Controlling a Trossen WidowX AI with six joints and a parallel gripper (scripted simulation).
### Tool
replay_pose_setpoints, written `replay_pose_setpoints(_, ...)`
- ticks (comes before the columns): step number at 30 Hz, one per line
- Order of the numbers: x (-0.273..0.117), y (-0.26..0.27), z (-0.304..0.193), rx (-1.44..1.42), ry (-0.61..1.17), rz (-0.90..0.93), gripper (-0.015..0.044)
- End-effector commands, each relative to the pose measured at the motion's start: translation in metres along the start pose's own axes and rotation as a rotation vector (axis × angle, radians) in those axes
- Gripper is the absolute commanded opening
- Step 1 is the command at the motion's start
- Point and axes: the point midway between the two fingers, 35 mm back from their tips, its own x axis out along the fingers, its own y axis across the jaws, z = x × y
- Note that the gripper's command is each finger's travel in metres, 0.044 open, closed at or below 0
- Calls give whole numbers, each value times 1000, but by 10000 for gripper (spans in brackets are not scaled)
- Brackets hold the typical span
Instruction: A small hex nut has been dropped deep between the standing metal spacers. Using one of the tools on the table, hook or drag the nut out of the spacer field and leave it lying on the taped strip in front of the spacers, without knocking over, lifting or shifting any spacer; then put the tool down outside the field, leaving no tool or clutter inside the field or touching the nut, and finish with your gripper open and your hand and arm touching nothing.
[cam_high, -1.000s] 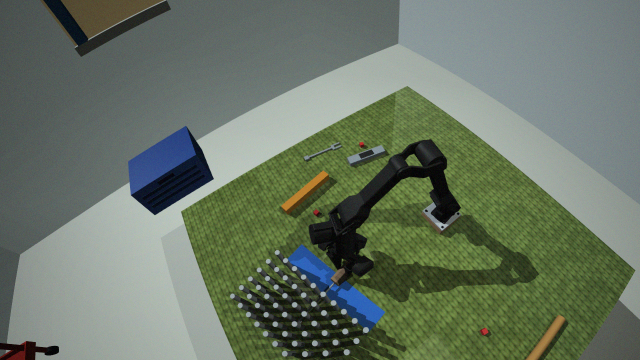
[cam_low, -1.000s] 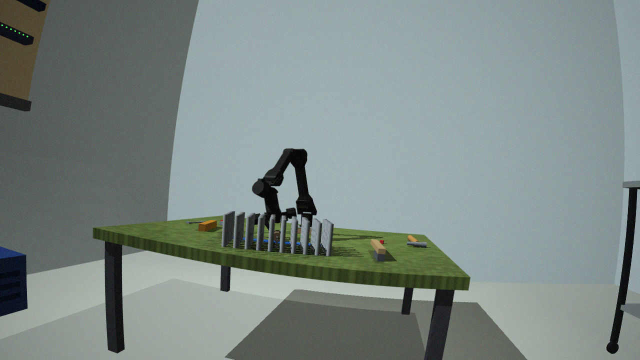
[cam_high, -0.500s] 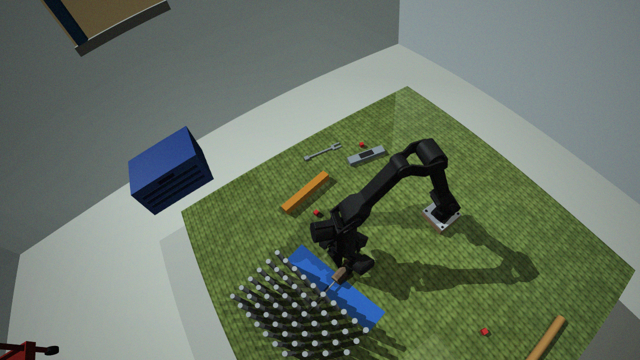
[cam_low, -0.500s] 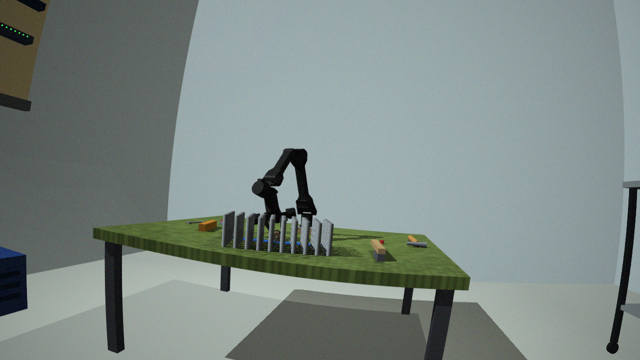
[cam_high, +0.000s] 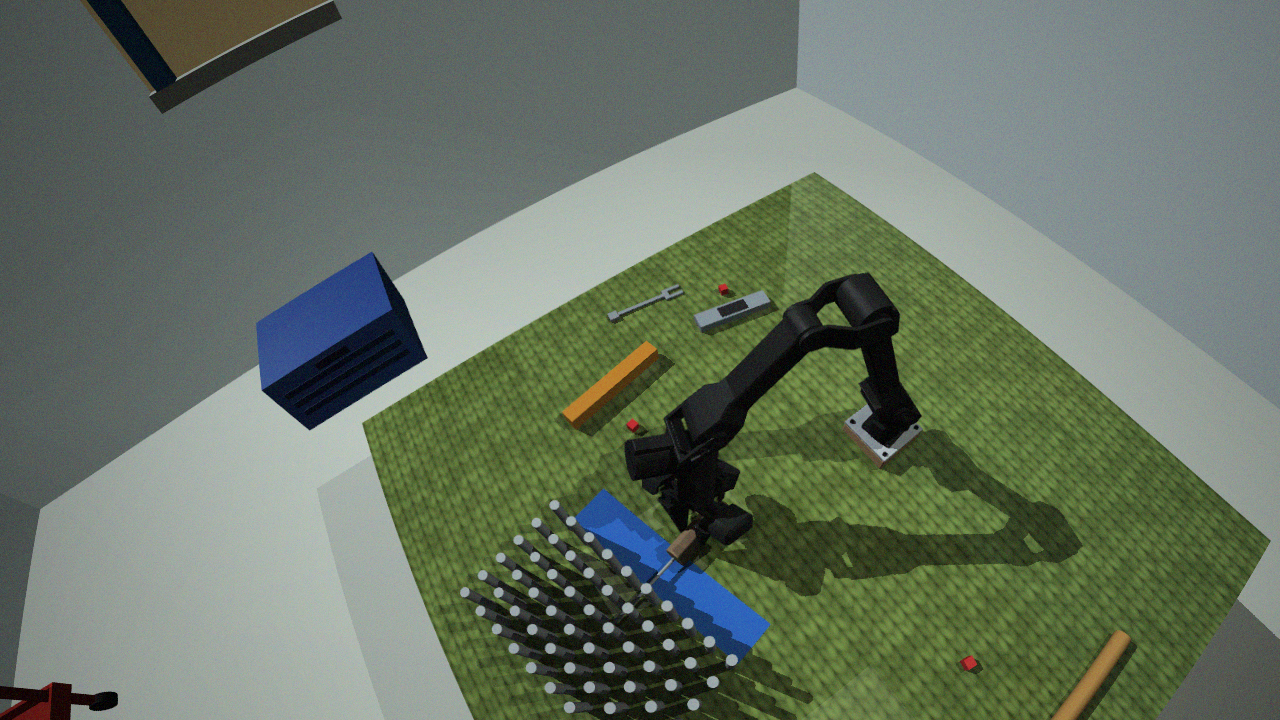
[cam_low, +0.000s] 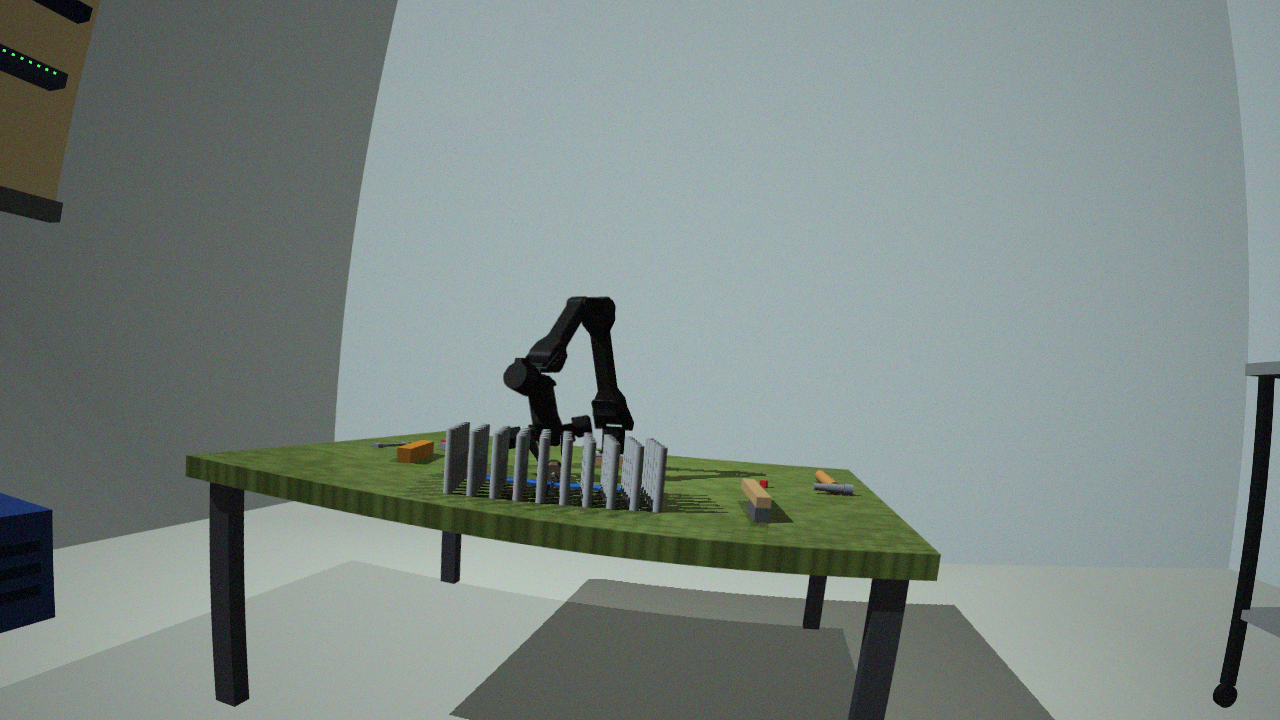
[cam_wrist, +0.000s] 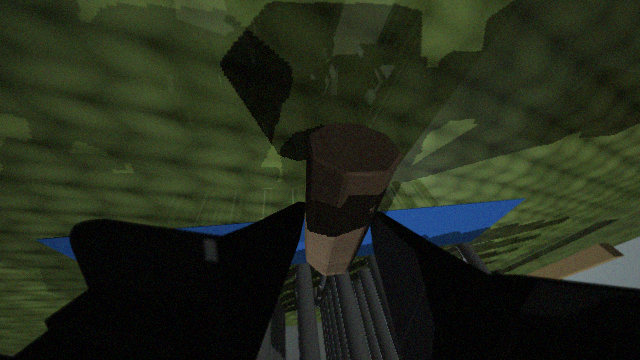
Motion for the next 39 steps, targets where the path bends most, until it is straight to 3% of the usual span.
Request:
replay_pose_setpoints(1,-2,-1,4,-2,-1,-1,0)
replay_pose_setpoints(39,-13,-1,29,-2,-8,1,0)
